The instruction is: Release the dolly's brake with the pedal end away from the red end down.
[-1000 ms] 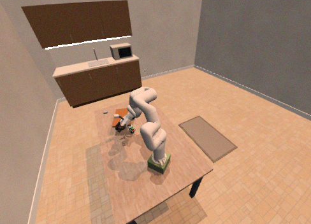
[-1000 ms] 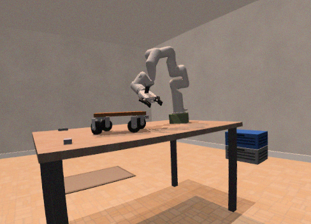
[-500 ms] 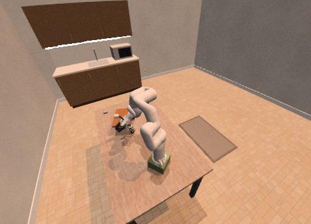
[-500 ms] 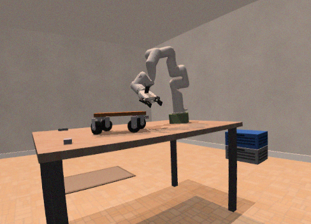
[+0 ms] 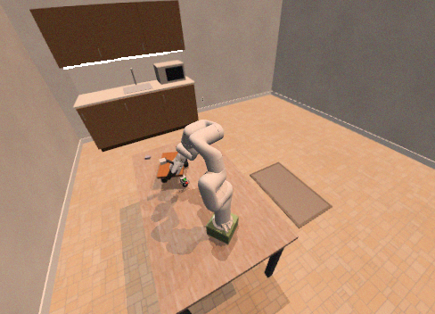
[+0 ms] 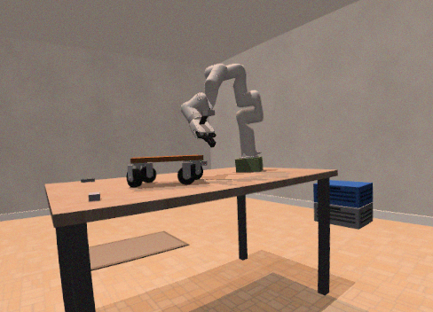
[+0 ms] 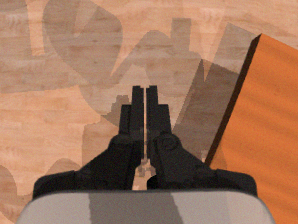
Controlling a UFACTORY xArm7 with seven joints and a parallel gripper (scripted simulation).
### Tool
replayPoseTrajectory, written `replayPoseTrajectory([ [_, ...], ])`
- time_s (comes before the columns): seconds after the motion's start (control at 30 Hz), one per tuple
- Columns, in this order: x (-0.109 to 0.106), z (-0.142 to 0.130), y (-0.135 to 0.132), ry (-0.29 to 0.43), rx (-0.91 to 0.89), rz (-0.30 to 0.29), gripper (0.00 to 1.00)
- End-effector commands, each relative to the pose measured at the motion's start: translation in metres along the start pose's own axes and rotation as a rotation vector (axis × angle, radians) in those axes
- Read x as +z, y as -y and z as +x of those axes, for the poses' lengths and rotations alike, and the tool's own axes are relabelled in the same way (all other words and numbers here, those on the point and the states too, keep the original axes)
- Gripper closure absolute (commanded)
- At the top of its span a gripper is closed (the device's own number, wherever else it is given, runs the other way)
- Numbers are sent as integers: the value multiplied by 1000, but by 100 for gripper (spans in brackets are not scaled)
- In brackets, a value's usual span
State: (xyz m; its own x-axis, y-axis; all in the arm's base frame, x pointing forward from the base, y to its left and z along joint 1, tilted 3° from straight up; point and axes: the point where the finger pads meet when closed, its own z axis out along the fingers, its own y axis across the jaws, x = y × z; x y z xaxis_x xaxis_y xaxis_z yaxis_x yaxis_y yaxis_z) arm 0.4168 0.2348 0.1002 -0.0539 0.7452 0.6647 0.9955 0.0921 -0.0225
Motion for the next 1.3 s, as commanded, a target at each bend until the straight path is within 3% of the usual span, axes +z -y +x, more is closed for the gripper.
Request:
replayPoseTrajectory([
  [0.0, -11, -5, 2, 102, -16, 11, 100],
  [0.1, -26, -11, 1, 208, -42, 10, 100],
  [0.27, -33, -15, 2, 261, -55, 13, 100],
  [0.37, -48, -21, 1, 367, -81, 13, 100],
  [0.43, -48, -21, 1, 367, -81, 13, 100],
  [0.47, -54, -24, 1, 418, -94, 15, 100],
  [0.57, -54, -24, 1, 418, -94, 15, 100],
  [0.67, -68, -30, 1, 515, -118, 15, 100],
  [0.73, -68, -30, 1, 515, -118, 15, 100],
  [0.77, -74, -33, 1, 560, -129, 17, 100],
  [1.07, -96, -43, 1, 726, -170, 18, 100],
  [1.27, -103, -46, 1, 771, -181, 16, 100],
])
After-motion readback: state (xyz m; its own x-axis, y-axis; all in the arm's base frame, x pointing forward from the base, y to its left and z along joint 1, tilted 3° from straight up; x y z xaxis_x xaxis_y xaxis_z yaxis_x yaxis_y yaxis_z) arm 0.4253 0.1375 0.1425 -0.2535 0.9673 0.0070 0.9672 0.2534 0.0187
